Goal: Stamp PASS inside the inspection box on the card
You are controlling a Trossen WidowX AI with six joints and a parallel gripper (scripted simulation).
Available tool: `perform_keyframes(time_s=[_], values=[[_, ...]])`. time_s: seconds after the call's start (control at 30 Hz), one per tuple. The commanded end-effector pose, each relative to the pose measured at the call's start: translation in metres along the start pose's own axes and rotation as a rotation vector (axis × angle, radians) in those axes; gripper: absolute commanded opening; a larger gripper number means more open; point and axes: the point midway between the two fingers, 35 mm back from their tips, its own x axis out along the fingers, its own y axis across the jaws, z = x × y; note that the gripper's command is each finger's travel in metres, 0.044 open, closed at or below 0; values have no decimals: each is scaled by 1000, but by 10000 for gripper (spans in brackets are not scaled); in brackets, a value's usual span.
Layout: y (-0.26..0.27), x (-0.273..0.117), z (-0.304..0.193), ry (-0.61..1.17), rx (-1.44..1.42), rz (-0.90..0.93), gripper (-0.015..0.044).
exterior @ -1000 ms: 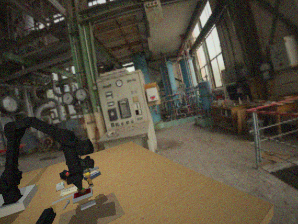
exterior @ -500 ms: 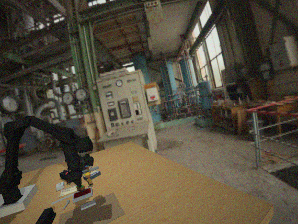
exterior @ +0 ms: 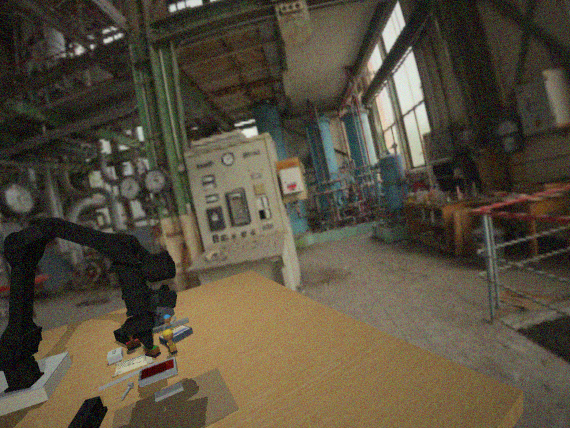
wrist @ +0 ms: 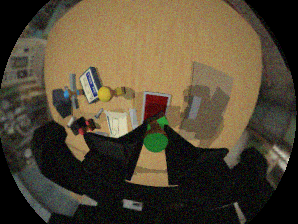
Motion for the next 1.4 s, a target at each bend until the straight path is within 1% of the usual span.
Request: perform_keyframes(time_s=[0.0, 0.27, 0.6, 1.03, 1.37], values=[[-1, -7, 0, 1, -1, -3, 0], [3, -16, -2, 1, -22, -2, 0], [56, -20, -23, -7, -352, 2, 0], [114, -18, -62, -18, -782, 7, 0], [117, -15, -64, -19, -804, 7, 0]])
